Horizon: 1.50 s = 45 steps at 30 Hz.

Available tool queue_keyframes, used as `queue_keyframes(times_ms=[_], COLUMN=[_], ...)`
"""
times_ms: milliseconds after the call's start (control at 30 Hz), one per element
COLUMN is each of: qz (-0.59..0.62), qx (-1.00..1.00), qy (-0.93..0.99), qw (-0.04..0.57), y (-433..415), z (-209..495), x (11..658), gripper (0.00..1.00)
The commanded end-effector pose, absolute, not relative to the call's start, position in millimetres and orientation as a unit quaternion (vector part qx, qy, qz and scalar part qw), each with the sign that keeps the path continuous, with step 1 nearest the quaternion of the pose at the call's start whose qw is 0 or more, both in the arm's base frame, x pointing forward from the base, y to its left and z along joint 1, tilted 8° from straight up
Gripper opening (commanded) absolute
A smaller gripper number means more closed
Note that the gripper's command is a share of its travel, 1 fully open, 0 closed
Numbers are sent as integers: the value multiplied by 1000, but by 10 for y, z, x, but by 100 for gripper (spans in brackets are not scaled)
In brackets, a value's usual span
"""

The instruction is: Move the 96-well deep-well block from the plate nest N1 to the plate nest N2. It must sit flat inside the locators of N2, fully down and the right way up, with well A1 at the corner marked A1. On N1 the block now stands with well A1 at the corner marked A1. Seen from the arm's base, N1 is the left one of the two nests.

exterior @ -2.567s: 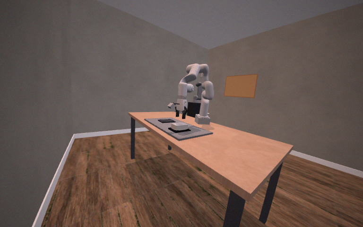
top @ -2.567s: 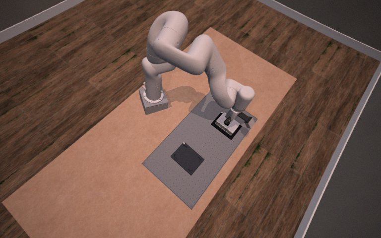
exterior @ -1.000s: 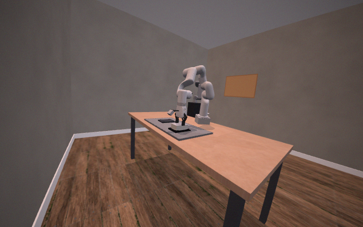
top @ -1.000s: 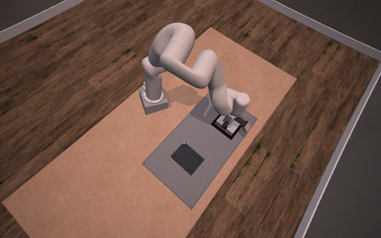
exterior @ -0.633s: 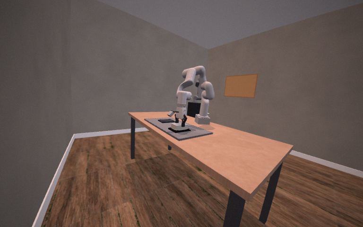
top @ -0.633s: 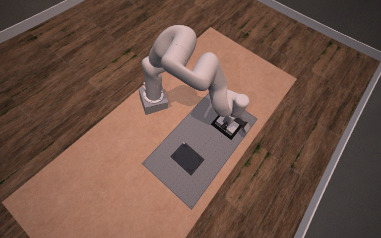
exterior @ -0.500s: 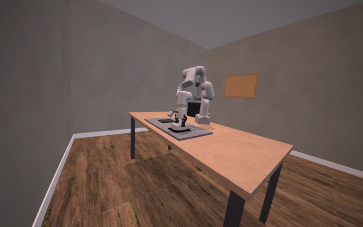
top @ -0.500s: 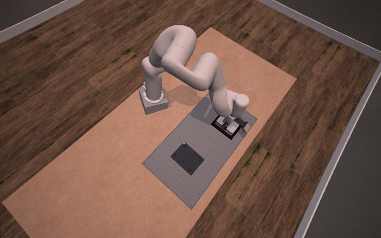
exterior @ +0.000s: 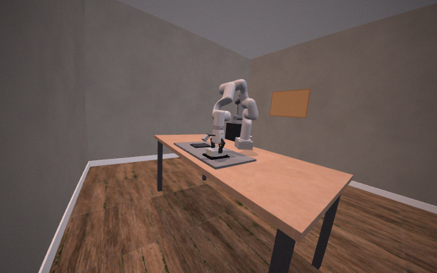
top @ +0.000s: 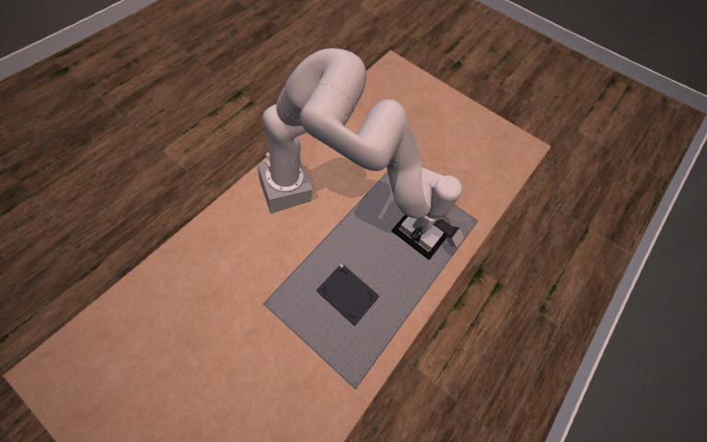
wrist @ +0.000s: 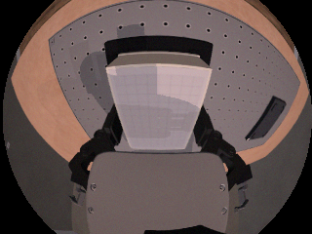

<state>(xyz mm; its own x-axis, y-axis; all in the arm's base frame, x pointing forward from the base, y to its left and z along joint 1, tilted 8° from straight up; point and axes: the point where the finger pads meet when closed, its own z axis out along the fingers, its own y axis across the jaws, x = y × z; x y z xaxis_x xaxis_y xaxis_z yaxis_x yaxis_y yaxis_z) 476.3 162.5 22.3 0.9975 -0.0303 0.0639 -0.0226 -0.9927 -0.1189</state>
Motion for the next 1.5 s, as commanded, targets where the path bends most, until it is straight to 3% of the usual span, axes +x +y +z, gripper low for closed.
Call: queue_keyframes(times_ms=[0, 1300, 1333, 1467], qz=[-35, -35, -35, -35], qx=[-998, -998, -998, -998], qy=[13, 13, 13, 13], qw=[59, 59, 59, 59], y=[1630, 1645, 1644, 1644], z=[210, 91, 95, 95], x=[4780, 4789, 4789, 4789], gripper=[100, 100, 0, 0])
